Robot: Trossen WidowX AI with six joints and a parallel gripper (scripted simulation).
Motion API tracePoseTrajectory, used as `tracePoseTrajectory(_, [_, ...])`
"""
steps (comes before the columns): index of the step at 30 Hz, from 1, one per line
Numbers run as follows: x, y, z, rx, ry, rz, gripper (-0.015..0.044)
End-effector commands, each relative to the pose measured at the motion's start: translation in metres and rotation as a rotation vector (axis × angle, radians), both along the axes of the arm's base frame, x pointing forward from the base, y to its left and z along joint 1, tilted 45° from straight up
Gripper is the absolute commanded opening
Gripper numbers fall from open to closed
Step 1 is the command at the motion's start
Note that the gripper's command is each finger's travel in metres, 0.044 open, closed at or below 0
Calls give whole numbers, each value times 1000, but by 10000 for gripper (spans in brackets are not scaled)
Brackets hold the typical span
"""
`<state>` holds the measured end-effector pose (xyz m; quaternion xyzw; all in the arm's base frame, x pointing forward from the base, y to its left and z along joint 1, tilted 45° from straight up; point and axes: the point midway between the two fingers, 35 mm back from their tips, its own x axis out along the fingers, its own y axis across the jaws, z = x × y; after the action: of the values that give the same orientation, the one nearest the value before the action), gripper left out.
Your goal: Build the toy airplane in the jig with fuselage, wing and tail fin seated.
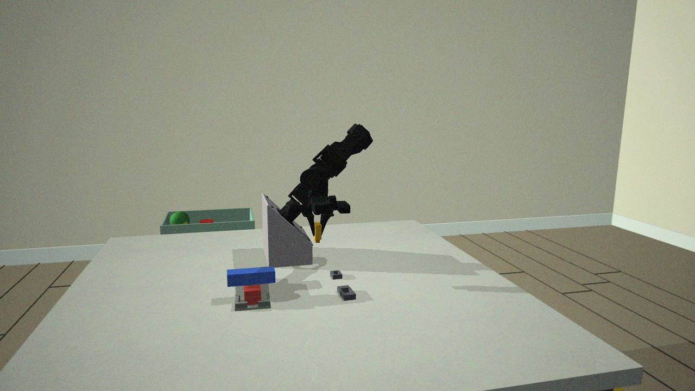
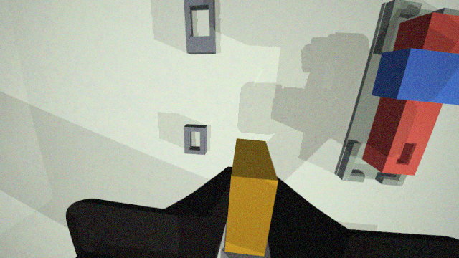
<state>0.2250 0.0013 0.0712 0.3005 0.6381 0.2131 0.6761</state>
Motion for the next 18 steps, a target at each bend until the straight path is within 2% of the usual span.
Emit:
tracePoseTrajectory(1, [3,-8,-8,-6,-1,1,0])
tracePoseTrajectory(18, [8,-43,-50,-18,6,-4,0])
